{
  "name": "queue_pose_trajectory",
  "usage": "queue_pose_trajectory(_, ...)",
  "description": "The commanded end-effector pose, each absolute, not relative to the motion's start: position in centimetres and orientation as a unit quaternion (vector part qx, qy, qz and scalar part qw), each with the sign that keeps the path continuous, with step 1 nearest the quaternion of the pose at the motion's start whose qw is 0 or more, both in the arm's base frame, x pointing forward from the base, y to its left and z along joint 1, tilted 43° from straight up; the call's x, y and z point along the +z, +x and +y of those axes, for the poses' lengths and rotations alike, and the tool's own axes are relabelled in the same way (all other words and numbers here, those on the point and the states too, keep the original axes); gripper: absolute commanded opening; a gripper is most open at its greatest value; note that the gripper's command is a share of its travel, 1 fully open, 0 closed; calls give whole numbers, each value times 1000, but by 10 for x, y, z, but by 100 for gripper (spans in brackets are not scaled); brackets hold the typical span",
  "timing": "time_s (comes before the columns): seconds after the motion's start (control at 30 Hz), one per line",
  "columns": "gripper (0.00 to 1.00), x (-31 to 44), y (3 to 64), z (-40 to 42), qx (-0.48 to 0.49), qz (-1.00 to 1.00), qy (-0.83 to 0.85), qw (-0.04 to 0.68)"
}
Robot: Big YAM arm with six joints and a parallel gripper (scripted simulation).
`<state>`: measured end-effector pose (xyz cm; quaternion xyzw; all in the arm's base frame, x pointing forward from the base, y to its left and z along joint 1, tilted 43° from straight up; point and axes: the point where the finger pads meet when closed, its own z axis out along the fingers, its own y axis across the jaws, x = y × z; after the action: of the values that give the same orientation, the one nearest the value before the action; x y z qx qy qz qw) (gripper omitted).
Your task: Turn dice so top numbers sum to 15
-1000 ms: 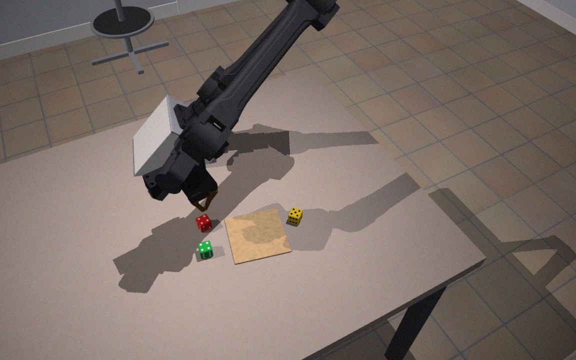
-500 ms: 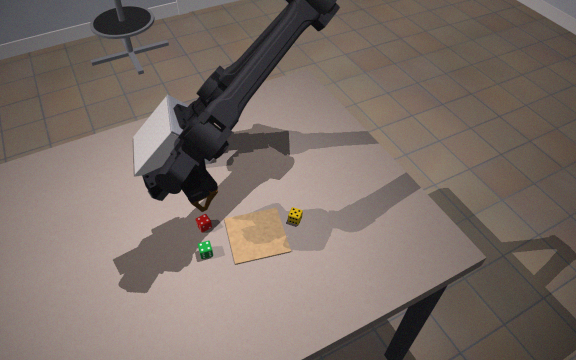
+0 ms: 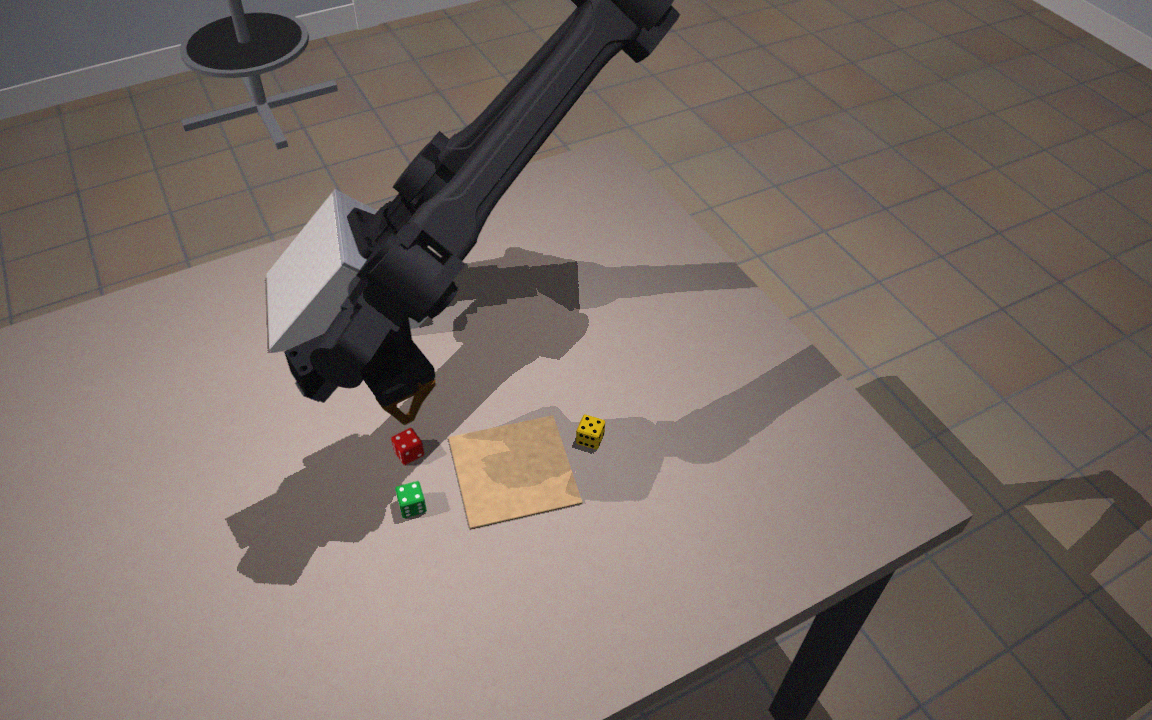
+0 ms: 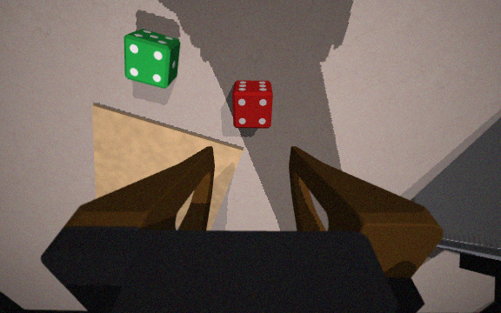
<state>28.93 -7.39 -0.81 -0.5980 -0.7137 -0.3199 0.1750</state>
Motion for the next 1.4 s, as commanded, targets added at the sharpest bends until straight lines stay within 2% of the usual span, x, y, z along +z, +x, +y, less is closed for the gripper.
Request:
queue_pose_trajectory(0.0,45,-11,293,-71,-318,-714,-598,177)
queue_pose_trajectory(1.17,45,-42,297,-42,-319,-713,-598,179)
queue_pose_trajectory(1.2,45,-39,310,-49,-321,-718,-596,166)
queue_pose_trajectory(1.37,45,-46,297,-38,-319,-713,-598,179)
